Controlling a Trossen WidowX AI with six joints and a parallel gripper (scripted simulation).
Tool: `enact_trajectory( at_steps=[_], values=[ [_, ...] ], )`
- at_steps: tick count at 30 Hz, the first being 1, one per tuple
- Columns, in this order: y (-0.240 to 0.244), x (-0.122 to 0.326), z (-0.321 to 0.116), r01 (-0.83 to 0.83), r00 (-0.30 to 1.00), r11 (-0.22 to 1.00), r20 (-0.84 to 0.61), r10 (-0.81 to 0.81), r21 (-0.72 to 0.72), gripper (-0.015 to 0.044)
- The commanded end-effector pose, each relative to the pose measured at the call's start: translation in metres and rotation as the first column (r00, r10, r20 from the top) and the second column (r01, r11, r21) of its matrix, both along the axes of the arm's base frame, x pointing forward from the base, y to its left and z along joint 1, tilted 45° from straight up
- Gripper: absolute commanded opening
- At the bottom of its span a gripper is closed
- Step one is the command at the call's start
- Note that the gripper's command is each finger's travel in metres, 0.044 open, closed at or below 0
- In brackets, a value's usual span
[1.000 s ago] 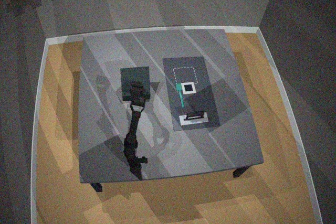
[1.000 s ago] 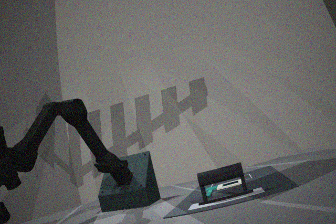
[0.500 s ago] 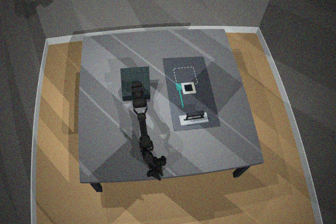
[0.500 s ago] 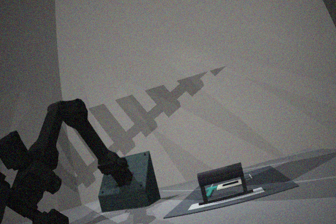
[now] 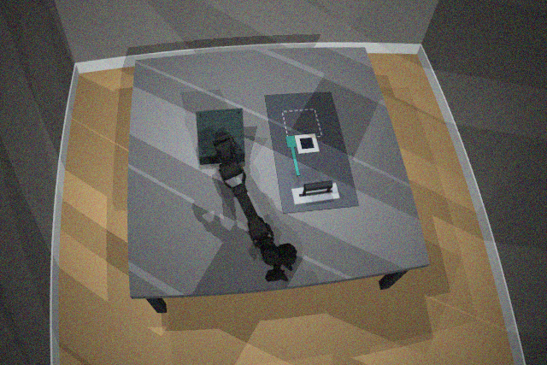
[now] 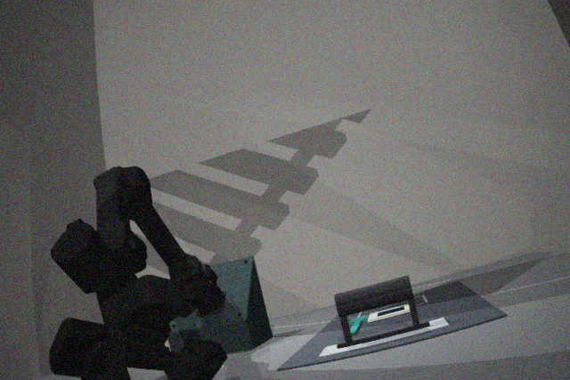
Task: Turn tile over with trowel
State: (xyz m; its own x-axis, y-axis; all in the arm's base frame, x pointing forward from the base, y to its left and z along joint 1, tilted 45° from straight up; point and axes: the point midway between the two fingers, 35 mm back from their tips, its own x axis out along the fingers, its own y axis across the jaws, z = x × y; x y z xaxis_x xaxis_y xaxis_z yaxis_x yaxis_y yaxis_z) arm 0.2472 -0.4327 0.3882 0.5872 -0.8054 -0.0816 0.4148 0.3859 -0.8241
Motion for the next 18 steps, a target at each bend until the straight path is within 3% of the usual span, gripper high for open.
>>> enact_trajectory(
  at_steps=[1,18],
  values=[
    [0.014,0.029,-0.022,-0.009,1.000,0.993,-0.011,0.010,0.116,0.0270],
    [0.095,0.107,-0.103,0.065,0.986,0.889,-0.166,0.012,0.454,0.0270]
  ],
)
